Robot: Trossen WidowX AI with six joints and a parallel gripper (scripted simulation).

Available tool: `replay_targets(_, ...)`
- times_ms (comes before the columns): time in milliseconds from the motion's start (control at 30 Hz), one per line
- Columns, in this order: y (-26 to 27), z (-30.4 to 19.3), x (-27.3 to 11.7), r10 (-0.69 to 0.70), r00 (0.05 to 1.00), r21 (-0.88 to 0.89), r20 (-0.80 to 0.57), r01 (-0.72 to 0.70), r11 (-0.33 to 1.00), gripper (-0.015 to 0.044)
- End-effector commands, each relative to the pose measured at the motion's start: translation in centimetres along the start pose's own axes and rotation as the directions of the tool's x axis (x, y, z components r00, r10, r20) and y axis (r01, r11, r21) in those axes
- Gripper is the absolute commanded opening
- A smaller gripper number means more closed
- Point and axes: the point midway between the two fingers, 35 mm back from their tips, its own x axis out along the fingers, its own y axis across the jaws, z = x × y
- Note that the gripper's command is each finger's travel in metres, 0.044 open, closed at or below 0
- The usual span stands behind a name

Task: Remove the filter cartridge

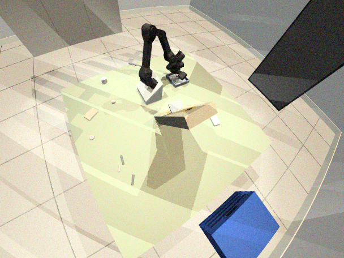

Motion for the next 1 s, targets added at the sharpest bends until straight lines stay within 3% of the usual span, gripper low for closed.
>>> replay_targets(0, 0.0, 0.0, 0.0, 0.000, 1.000, 0.000, 0.000, 0.000, 1.000, 0.0157)
replay_targets(367, 0.0, 0.0, 0.0, 0.000, 1.000, 0.000, 0.000, 0.000, 1.000, 0.0440)
replay_targets(500, 0.0, 0.6, -0.7, 0.000, 1.000, 0.000, 0.001, 0.000, 1.000, 0.0440)
replay_targets(667, 0.0, 3.5, -5.9, -0.001, 1.000, 0.001, 0.000, 0.001, 1.000, 0.0440)
replay_targets(967, 0.0, 3.4, -5.1, 0.003, 1.000, 0.006, 0.010, -0.003, 1.000, 0.0440)
